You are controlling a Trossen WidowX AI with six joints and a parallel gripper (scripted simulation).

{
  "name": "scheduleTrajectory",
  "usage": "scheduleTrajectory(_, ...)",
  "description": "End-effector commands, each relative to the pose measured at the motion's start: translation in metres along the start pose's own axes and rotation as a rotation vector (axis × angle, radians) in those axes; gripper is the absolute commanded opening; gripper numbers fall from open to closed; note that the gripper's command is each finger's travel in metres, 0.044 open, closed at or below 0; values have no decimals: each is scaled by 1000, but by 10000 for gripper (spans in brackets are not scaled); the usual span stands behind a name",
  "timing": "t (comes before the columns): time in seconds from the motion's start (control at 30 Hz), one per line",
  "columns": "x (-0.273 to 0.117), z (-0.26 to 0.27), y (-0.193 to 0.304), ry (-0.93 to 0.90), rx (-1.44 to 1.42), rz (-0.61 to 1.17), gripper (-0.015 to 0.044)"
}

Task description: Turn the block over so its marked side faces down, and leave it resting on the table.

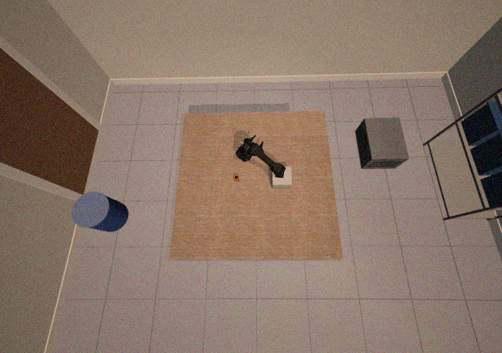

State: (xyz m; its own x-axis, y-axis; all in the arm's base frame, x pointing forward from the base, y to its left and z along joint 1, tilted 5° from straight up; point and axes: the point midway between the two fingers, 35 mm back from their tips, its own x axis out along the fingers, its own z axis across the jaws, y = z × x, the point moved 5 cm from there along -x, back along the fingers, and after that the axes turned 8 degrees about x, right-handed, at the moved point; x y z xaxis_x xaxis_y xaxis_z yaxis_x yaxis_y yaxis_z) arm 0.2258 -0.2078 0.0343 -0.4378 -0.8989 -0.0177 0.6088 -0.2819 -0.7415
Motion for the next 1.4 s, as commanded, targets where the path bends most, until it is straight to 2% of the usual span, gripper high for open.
scheduleTrajectory(0.0, -1, 0, 0, 6, 23, -1, 426)
scheduleTrajectory(0.07, -8, 1, -3, 58, 203, -9, 440)
scheduleTrajectory(0.3, -53, 5, -9, 373, 1134, -108, 440)
scheduleTrajectory(0.43, -83, 8, -9, 596, 1608, -244, 440)
scheduleTrajectory(0.57, -119, 14, -9, 846, 2013, -464, 440)
scheduleTrajectory(0.77, -146, 20, -11, 1025, 2228, -674, 440)
scheduleTrajectory(0.97, -178, 28, -16, 1217, 2386, -968, 440)
scheduleTrajectory(1.17, -215, 39, -26, 1389, 2451, -1373, 440)
scheduleTrajectory(1.37, -253, 50, -43, 1489, 2375, -1853, 440)
